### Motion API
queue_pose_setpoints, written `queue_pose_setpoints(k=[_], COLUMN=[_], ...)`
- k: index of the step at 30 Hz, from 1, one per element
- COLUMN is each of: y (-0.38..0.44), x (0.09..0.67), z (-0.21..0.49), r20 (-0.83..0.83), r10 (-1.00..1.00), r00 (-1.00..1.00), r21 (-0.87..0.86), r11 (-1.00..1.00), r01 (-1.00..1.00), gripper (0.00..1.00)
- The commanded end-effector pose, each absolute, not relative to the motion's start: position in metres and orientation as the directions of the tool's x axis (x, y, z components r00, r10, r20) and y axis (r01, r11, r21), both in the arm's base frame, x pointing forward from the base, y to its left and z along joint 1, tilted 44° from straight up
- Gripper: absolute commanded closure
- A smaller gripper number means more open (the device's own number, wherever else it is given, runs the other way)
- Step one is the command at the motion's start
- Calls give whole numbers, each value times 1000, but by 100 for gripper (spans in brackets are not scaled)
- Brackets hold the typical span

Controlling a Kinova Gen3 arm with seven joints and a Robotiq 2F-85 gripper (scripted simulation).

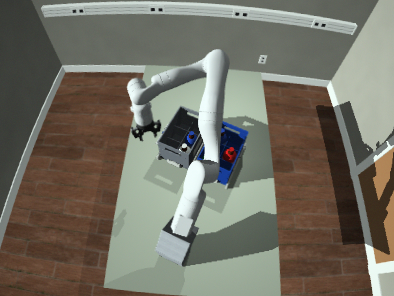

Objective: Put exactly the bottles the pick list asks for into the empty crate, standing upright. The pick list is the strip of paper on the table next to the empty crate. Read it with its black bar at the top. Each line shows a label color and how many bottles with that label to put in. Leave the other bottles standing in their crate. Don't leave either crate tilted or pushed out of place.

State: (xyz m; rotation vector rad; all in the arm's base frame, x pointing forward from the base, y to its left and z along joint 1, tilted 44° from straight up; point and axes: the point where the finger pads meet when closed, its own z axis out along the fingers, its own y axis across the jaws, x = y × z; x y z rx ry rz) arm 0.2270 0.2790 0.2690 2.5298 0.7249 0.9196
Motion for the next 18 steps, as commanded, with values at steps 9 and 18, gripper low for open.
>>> queue_pose_setpoints(k=[9, 18], y=[315, 343], x=[193, 167], z=[253, 240], r20=[492, 492], r10=[570, 570], r00=[658, 658], r21=[483, 483], r11=[-808, -808], r01=[338, 338], gripper=[33, 33])
